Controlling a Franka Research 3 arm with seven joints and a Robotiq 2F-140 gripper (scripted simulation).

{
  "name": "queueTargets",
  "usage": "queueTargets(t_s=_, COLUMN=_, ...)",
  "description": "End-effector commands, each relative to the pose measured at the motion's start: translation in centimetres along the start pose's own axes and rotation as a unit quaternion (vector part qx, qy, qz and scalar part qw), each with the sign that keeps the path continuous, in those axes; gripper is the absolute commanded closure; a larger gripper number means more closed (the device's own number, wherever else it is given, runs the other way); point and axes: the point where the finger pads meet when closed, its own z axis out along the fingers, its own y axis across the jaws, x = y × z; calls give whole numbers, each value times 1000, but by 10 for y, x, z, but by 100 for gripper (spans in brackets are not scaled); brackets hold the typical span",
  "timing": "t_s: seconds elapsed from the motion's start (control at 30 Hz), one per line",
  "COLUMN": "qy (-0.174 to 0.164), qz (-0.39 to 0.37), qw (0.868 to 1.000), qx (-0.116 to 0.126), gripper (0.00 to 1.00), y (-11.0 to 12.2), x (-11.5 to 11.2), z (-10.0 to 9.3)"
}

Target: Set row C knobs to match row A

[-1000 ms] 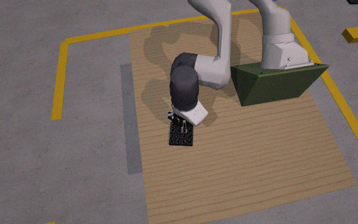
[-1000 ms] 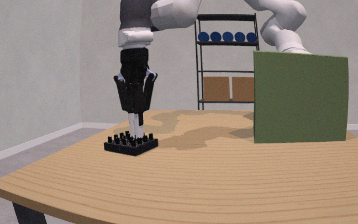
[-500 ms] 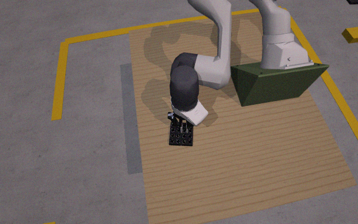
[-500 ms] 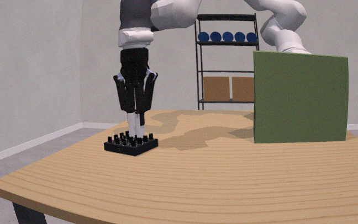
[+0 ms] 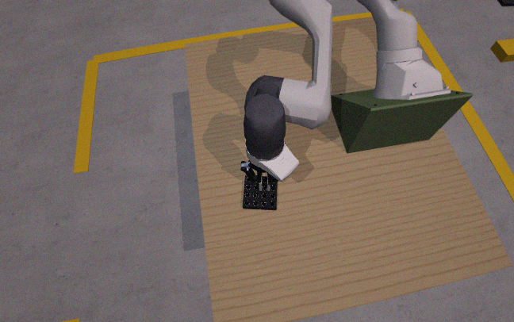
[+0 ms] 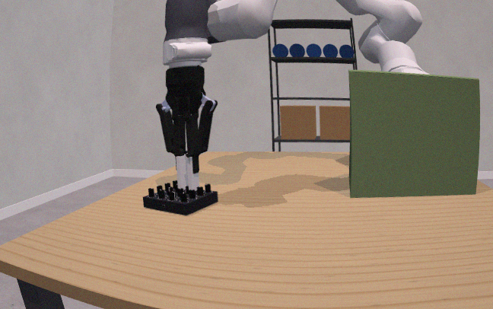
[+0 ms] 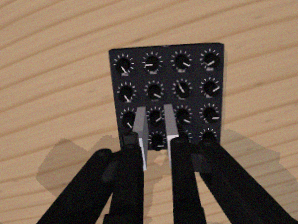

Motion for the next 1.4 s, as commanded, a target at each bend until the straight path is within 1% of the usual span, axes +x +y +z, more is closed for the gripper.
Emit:
queueTargets(t_s=0.0, qy=-1, qz=-2, qw=1000, qx=0, gripper=88, y=0, x=0, z=-1)
queueTargets(t_s=0.17, qy=-1, qz=-2, qw=1000, qx=0, gripper=88, y=0, x=0, z=-7)
queueTargets(t_s=0.53, qy=-1, qz=-2, qw=1000, qx=0, gripper=88, y=0, x=0, z=-35)
queueTargets(t_s=1.17, qy=-1, qz=-1, qw=1000, qx=0, gripper=88, y=0, x=0, z=-38)
queueTargets(t_s=1.23, qy=-2, qz=23, qw=1000, qx=0, gripper=88, y=0, x=0, z=-38)
queueTargets(t_s=1.3, qy=-3, qz=85, qw=996, qx=2, gripper=88, y=-2, x=-1, z=-38)
queueTargets(t_s=1.37, qy=-4, qz=102, qw=995, qx=2, gripper=88, y=-2, x=-1, z=-38)
